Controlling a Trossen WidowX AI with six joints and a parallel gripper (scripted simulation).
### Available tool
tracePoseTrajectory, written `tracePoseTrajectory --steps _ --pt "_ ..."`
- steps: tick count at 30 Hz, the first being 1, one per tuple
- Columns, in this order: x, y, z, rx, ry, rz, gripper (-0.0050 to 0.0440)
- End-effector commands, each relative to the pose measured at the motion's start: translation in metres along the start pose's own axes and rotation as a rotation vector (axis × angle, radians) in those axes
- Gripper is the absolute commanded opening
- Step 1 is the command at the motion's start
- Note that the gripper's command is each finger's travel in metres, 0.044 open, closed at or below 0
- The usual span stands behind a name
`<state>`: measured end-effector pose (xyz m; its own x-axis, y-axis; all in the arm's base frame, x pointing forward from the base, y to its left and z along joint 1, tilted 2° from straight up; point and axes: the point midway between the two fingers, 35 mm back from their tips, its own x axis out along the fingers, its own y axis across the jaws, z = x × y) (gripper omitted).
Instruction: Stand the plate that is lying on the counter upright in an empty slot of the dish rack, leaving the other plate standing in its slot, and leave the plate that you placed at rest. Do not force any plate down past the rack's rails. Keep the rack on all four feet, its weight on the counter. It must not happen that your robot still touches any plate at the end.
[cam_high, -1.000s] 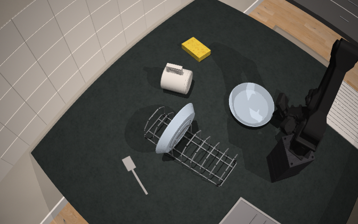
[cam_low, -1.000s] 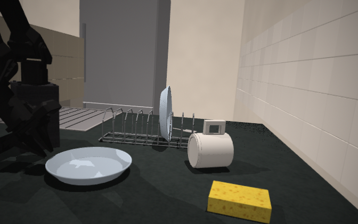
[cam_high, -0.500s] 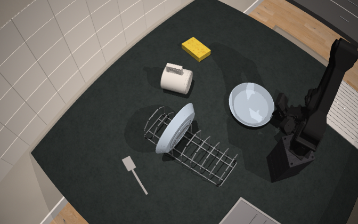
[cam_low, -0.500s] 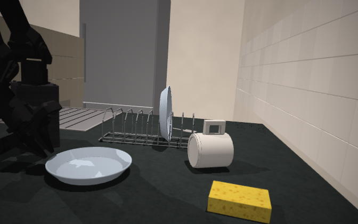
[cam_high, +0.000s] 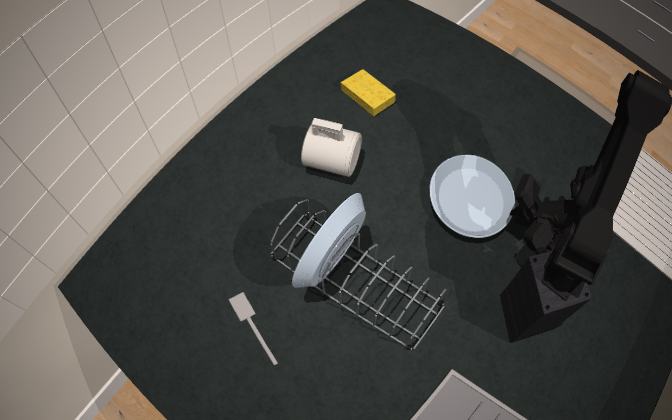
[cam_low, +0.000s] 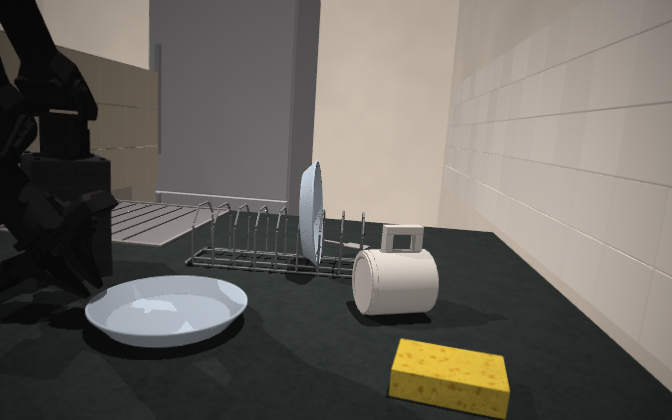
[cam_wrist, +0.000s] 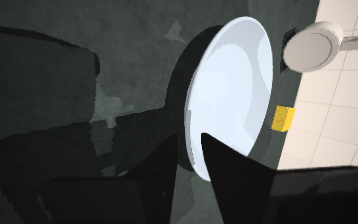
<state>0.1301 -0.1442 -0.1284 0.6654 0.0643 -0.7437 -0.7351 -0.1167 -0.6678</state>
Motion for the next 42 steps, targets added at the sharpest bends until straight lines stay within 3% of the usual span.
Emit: tracePoseTrajectory --steps 1,42 --pt "0.0011 0.0002 -0.0001 0.003 0.0 0.001 0.0094" --pt "0.0085 0.0001 0.0 0.003 0.0 0.001 0.0094"
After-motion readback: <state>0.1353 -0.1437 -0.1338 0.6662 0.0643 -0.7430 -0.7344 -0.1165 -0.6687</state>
